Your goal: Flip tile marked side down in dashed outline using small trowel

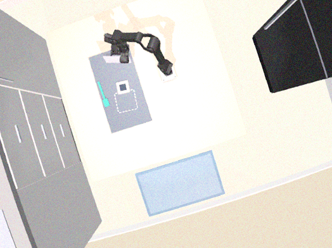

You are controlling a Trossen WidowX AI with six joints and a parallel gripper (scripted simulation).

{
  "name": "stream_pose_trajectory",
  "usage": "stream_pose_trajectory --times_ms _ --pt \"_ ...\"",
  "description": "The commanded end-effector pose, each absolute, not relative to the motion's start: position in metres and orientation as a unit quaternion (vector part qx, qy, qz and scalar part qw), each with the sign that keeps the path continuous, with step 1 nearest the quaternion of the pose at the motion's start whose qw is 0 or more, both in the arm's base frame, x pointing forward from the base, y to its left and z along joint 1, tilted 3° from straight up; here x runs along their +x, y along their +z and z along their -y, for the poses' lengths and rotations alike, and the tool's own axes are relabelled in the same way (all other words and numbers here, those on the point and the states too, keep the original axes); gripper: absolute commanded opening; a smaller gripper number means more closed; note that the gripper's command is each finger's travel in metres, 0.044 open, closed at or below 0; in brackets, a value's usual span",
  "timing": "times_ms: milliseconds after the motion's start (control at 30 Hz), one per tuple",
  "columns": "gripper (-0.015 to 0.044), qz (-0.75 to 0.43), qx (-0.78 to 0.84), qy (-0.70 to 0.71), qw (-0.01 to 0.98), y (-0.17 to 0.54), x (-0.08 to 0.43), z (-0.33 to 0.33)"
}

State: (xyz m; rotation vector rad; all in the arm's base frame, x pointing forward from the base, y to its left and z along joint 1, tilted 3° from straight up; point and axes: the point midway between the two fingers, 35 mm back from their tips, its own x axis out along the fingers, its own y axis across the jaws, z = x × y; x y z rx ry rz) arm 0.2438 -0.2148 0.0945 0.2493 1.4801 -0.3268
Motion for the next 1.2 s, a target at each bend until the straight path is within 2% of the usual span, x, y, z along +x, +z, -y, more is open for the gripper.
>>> stream_pose_trajectory --times_ms 0,1167 --pt "0.01 -0.671 0.113 -0.147 0.718 0.093 0.247 0.205" --pt "0.01 -0.669 0.114 -0.146 0.72 0.092 0.273 0.143"
